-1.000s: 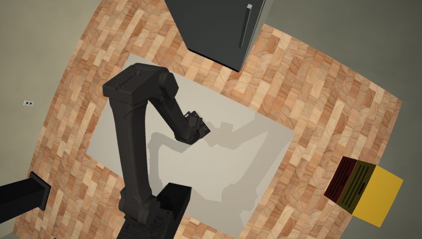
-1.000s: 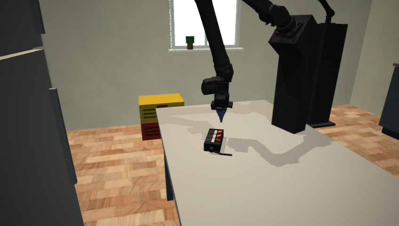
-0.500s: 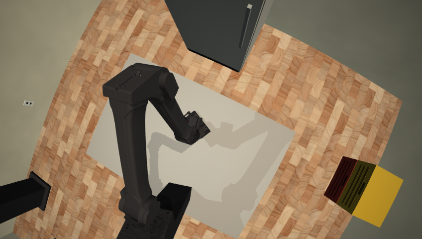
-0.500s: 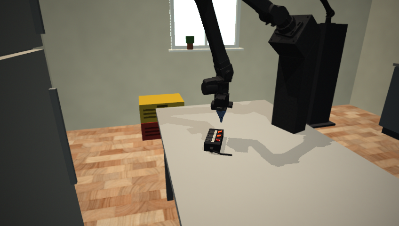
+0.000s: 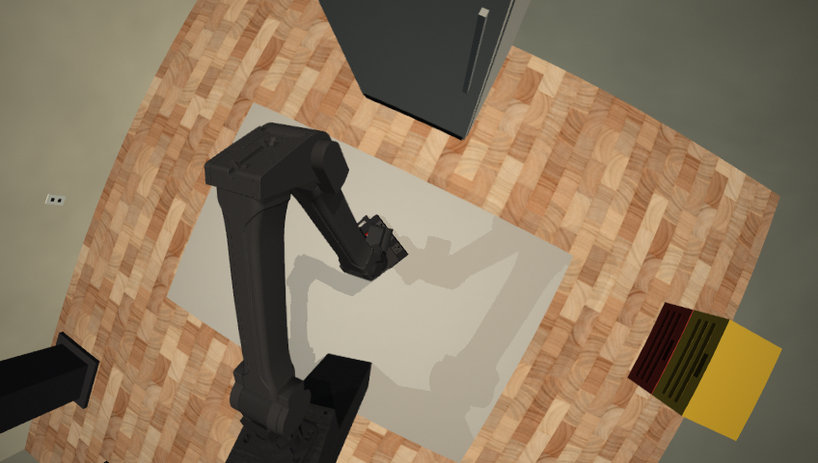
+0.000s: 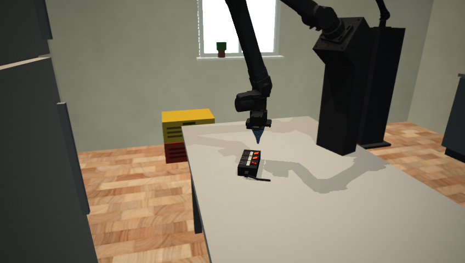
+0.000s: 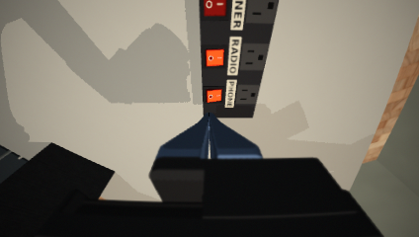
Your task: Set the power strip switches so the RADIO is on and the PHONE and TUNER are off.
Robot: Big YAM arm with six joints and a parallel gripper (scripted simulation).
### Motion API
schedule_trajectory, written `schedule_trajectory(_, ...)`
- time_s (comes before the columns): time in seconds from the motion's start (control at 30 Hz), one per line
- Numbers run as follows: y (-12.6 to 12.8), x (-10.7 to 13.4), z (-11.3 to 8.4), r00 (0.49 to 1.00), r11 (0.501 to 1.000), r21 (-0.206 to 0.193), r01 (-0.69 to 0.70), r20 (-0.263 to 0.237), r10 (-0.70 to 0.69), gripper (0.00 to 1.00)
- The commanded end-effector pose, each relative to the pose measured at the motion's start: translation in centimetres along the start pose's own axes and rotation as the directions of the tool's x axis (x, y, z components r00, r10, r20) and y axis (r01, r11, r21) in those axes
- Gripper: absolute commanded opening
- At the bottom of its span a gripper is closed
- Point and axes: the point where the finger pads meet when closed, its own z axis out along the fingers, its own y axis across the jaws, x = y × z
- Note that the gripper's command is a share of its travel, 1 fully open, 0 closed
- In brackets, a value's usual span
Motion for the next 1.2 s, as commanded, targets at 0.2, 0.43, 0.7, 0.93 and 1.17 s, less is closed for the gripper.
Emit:
schedule_trajectory(0.2, 0.4, -0.7, 1.3, 1.000, 1.000, 0.001, 0.004, 0.014, -0.004, 0.00)
schedule_trajectory(0.43, 0.4, -0.7, 2.0, 1.000, 1.000, 0.001, 0.004, 0.014, -0.004, 0.00)
schedule_trajectory(0.7, 0.4, -0.7, 3.0, 1.000, 1.000, 0.001, 0.004, 0.014, -0.004, 0.00)
schedule_trajectory(0.93, 0.2, -0.9, 3.6, 1.000, 1.000, 0.005, 0.005, 0.018, -0.005, 0.00)
schedule_trajectory(1.17, 0.5, -0.7, 4.0, 1.000, 1.000, 0.000, 0.005, 0.014, -0.005, 0.00)
